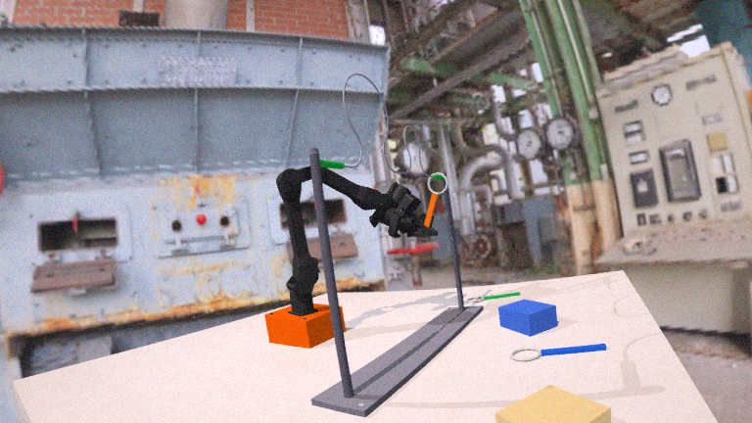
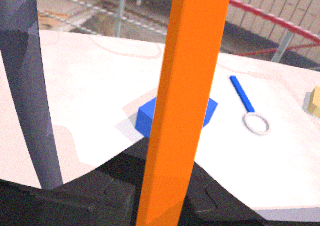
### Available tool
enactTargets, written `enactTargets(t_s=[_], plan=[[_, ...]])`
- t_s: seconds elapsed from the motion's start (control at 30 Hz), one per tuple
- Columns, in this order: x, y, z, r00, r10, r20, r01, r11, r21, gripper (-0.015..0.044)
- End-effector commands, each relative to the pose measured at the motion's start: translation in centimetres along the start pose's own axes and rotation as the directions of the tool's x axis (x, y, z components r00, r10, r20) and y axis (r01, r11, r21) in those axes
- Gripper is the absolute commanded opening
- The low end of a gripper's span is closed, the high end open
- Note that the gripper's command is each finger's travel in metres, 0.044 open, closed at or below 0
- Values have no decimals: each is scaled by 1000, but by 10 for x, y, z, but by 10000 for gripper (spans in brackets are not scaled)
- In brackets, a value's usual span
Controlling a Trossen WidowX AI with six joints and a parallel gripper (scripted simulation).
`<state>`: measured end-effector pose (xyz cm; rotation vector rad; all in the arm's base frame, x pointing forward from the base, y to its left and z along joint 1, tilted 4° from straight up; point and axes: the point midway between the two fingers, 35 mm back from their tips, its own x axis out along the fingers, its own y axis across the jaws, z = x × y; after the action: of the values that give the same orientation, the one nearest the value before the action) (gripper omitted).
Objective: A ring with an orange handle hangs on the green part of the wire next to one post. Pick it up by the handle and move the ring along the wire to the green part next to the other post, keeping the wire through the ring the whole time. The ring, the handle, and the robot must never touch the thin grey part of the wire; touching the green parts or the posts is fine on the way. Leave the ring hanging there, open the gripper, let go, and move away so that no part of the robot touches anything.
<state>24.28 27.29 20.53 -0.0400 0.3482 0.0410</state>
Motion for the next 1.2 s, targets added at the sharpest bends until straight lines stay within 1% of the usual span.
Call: enactTargets(t_s=[0.0, 0.4, 0.8, 1.17], plan=[[1, 0, -1, 1000, -3, 1, 3, 1000, 1, -150], [1, 0, -1, 1000, -3, 1, 3, 1000, 1, -150], [-2, 0, -1, 1000, -1, -1, 1, 1000, 0, 160], [-39, 1, -2, 1000, -4, -8, 4, 1000, 2, 160]])
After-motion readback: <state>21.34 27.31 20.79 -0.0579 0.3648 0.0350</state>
